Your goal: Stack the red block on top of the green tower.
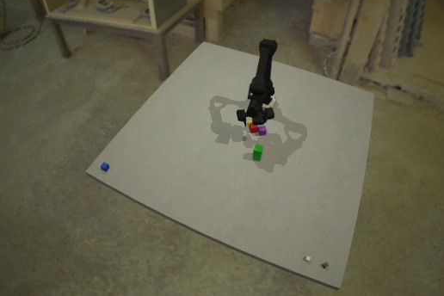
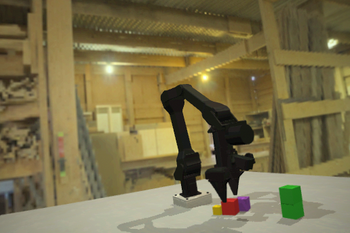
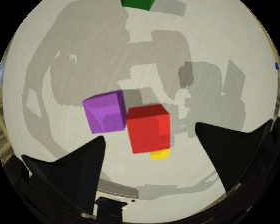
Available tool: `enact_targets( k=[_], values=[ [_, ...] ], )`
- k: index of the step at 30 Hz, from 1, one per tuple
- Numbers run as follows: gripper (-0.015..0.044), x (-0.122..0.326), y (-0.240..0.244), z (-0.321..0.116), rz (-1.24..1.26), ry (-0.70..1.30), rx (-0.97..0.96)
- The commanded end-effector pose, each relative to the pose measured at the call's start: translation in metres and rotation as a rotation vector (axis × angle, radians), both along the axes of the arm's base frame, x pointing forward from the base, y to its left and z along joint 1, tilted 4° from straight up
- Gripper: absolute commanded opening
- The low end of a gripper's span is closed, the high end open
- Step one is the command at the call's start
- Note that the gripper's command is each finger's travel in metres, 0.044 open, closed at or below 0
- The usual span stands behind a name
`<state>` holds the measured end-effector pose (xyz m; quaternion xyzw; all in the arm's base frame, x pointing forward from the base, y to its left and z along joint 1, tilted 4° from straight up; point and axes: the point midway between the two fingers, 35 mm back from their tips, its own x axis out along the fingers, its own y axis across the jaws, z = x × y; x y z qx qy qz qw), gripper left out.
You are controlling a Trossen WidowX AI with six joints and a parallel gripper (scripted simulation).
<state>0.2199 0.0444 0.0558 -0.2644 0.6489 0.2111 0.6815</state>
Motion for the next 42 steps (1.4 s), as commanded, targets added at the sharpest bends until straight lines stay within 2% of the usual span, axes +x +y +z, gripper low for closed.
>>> enact_targets(
  k=[1,18,34,42],
  values=[
    [0.044,-0.001,-0.001,-0.009,0.003,0.009,-0.006],
    [0.044,-0.001,-0.004,-0.035,0.003,0.009,-0.007],
    [0.044,-0.001,-0.004,-0.036,0.003,0.009,-0.007],
    [0.023,-0.001,-0.004,-0.036,0.003,0.009,-0.007]
  ],
)
